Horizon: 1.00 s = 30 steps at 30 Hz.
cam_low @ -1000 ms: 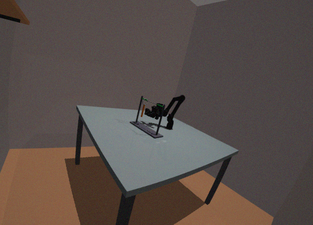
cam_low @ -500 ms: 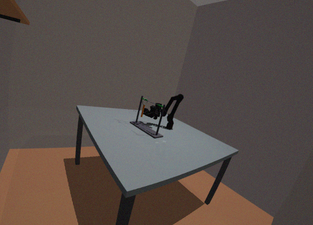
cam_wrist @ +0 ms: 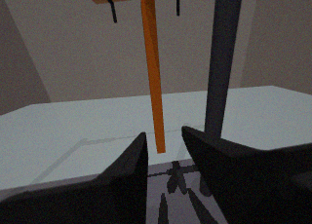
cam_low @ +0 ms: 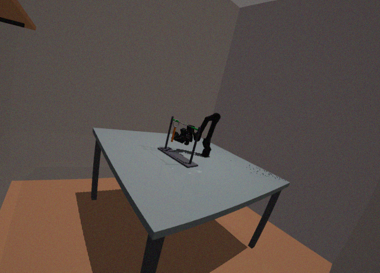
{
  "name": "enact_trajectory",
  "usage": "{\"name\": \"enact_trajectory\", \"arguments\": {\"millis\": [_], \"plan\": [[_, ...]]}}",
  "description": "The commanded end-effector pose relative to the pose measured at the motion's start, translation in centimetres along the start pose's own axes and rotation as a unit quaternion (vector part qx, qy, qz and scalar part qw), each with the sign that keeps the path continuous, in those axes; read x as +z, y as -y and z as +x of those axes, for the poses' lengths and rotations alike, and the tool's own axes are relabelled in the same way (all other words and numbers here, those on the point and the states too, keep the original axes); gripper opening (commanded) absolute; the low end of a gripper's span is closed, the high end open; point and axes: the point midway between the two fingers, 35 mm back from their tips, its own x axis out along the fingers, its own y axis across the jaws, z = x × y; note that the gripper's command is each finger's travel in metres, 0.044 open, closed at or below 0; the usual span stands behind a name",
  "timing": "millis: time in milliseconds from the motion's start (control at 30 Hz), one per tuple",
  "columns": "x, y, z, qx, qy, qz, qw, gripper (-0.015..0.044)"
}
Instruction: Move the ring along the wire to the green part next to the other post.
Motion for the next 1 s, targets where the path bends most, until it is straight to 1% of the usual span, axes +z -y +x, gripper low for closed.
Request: {"name": "enact_trajectory", "arguments": {"millis": [0,567,967], "plan": [[0.2,0.1,0.9,-0.002,0.003,0.001,1.000,0.0160],[0.1,-0.4,3.5,-0.002,0.005,0.001,1.000,0.0160],[0.1,-0.4,3.6,-0.002,0.006,0.002,1.000,0.0160]]}}
